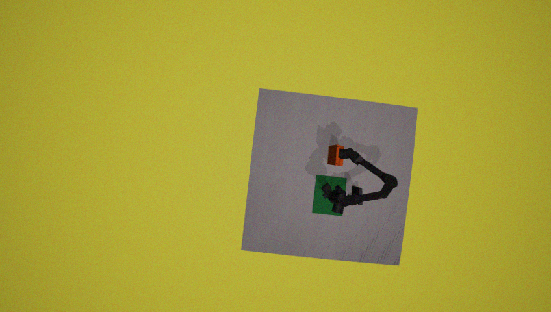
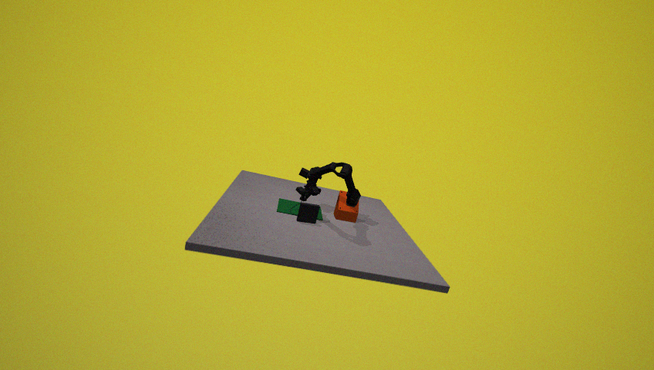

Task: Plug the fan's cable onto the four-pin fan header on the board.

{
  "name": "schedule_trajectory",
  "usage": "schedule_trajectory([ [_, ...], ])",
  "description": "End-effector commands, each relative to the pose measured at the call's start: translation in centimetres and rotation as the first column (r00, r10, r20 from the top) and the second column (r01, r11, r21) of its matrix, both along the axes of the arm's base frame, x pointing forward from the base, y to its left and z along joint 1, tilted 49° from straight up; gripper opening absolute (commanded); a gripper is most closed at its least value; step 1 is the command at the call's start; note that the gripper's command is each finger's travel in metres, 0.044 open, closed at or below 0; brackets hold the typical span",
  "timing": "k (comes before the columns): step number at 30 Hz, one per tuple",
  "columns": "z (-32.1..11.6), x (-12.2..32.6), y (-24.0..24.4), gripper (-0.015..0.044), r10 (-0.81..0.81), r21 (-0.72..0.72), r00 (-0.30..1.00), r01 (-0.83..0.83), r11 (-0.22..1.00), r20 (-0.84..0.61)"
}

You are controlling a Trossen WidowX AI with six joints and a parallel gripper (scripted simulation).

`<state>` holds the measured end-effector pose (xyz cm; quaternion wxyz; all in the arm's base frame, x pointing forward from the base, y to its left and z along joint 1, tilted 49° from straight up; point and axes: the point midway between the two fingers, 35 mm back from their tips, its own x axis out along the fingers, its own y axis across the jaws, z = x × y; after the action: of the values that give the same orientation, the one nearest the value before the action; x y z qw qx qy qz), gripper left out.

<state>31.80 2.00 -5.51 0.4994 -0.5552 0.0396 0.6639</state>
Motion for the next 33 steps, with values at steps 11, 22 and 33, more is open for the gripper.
schedule_trajectory([
  [11, 2.6, 0.1, -2.6, 0.0000, -0.002, -0.001, 1.000, 0.002, 1.000, 0.007],
  [22, 2.5, -0.4, -2.7, 0.0000, -0.250, 0.021, 0.939, 0.262, 0.965, -0.235],
  [33, 2.5, -0.9, -2.7, 0.0000, -0.466, -0.034, 0.747, 0.513, 0.858, -0.475],
])
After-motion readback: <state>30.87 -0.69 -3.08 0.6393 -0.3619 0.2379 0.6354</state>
